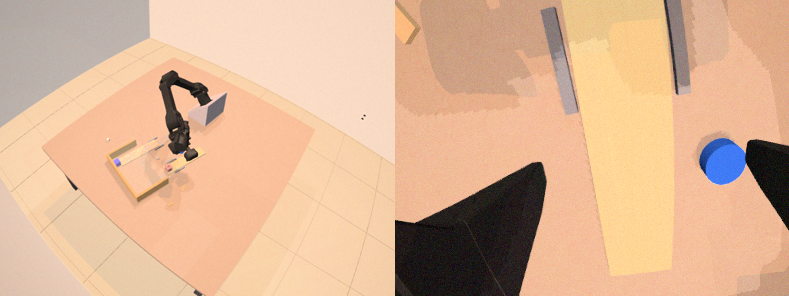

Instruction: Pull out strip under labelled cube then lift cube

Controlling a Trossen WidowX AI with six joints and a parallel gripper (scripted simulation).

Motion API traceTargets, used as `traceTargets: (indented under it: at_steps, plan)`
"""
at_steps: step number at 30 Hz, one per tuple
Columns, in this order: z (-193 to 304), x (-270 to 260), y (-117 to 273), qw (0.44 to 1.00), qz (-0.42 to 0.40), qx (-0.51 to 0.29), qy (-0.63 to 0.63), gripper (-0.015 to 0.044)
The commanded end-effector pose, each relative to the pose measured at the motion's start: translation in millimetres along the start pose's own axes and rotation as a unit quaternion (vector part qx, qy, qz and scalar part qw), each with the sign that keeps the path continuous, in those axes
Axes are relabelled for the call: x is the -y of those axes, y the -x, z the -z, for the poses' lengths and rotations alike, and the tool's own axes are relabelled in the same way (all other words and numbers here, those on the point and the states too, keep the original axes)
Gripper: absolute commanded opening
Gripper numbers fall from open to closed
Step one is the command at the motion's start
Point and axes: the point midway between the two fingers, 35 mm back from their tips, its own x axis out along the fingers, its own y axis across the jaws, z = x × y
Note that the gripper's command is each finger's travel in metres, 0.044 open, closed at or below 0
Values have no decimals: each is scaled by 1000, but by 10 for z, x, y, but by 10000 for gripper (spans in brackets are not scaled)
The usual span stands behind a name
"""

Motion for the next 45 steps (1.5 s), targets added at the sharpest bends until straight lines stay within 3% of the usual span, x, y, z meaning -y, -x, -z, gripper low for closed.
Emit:
traceTargets:
  at_steps: [1, 24, 31, 45]
  plan:
    - [-152, -14, 14, 1000, 1, 1, 3, 440]
    - [-944, -76, 106, 1000, 1, 3, 1, 440]
    - [-949, -78, 19, 1000, 1, 3, 1, 256]
    - [-951, -79, -212, 1000, 2, 3, 1, 250]
